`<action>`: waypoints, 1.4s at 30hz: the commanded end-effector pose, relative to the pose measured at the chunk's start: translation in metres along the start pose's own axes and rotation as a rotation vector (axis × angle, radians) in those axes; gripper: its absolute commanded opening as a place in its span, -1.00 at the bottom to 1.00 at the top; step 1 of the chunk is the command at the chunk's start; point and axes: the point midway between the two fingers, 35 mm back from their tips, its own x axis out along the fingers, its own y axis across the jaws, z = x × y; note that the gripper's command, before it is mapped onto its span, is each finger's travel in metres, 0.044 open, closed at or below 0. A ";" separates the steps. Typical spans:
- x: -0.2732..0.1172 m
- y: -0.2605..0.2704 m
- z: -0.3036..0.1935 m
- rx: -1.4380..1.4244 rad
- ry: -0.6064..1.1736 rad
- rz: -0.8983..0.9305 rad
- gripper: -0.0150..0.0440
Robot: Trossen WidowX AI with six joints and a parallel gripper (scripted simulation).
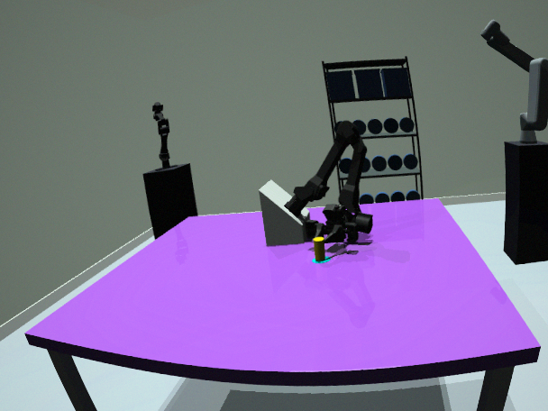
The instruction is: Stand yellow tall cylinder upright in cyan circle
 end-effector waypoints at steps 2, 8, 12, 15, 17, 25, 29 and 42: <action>0.000 0.003 -0.003 0.010 -0.007 0.003 -0.14; 0.000 0.003 -0.003 0.010 -0.007 0.003 -0.14; 0.000 0.003 -0.003 0.010 -0.007 0.003 0.13; 0.000 0.003 -0.003 0.010 -0.007 0.003 0.40; 0.000 0.003 -0.003 0.010 -0.007 0.003 0.58; 0.000 0.004 -0.002 0.011 -0.007 0.003 0.86; 0.000 0.006 0.009 0.013 -0.006 -0.001 0.86; -0.003 0.008 0.055 0.021 -0.008 -0.001 0.86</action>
